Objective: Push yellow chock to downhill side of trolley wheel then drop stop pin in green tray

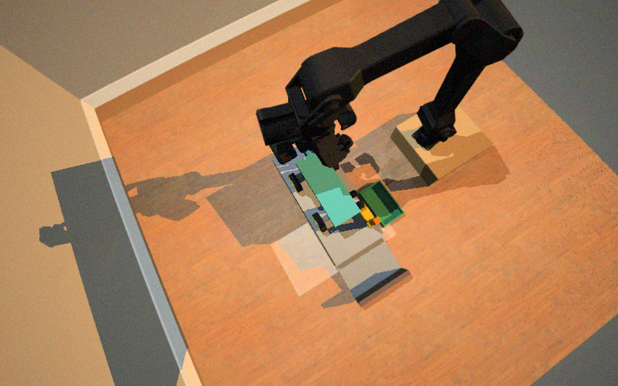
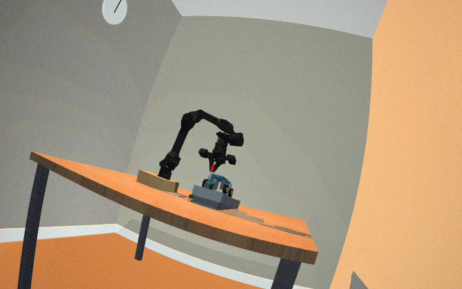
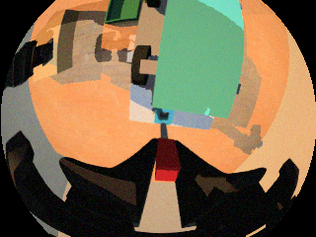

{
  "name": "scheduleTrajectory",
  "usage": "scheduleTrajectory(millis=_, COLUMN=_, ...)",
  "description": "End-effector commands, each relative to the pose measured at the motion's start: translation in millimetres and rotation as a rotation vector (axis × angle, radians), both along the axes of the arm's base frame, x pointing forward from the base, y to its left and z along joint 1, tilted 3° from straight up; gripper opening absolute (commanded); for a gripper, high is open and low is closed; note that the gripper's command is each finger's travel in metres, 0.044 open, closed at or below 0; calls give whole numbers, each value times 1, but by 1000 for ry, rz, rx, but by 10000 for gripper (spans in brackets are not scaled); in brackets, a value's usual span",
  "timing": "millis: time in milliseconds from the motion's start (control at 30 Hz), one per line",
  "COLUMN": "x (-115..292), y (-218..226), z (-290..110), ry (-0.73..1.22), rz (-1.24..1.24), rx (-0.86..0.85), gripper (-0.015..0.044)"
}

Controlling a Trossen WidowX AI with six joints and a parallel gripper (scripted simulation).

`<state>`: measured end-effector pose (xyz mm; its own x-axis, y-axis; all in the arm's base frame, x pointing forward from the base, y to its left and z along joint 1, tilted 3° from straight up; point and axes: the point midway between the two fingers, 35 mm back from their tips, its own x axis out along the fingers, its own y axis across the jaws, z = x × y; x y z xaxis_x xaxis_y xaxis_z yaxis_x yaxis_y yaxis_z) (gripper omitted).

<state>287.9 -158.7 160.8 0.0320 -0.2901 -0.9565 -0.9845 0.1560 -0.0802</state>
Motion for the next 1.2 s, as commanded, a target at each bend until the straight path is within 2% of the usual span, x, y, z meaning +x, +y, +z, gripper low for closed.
scheduleTrajectory(millis=0, x=-2, y=-8, z=2, ry=3, rz=-1, rx=-6, gripper=0)
scheduleTrajectory(millis=500, x=-8, y=-29, z=7, ry=3, rz=-1, rx=-7, gripper=0)
scheduleTrajectory(millis=1167, x=-78, y=-19, z=-2, ry=9, rz=-1, rx=-7, gripper=0)
